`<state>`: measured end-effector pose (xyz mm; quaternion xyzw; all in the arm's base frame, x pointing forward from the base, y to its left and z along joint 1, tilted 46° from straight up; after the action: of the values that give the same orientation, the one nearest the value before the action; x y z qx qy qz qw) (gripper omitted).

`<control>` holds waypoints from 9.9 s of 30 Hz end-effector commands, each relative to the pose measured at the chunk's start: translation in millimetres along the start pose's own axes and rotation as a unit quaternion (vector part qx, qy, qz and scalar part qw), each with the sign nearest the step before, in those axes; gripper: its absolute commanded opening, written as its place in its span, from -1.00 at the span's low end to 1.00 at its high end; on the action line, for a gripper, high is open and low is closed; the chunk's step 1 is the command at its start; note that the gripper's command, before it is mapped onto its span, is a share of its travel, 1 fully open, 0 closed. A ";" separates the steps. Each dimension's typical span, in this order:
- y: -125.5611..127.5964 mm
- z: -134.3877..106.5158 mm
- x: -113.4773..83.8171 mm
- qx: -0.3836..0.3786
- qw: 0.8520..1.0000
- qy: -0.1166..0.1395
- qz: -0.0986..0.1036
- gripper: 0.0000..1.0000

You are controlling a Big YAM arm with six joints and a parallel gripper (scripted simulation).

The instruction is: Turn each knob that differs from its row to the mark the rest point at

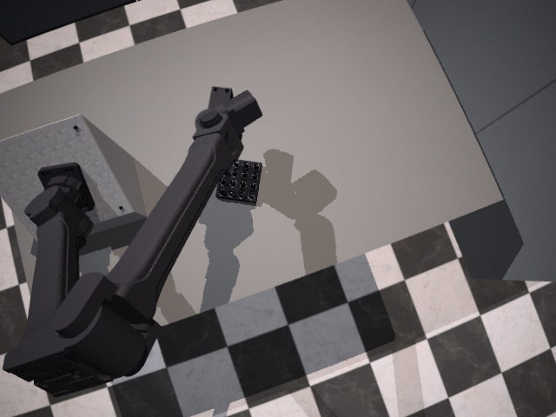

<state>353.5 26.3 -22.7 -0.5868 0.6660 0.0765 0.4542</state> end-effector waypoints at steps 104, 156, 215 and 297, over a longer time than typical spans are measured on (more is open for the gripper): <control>-7.2 3.2 39.8 0.003 1.000 -0.009 -0.008 -0.62; -13.7 -1.2 35.8 0.009 1.000 -0.014 -0.012 -0.62; -23.6 1.6 35.2 0.017 1.000 -0.016 -0.014 -0.62; -8.2 -0.9 56.9 0.001 1.000 -0.006 -0.005 -0.62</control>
<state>361.9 -16.4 -57.8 -0.5882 0.6640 0.0785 0.4549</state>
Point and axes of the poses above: the point where the finger pads meet when closed, its own x axis out along the fingers, its own y axis across the jaws, z = x × y, the point moved 4 cm from there along -x, back along the fingers, and after that the axes turned 13 degrees about x, right-handed, at the moved point
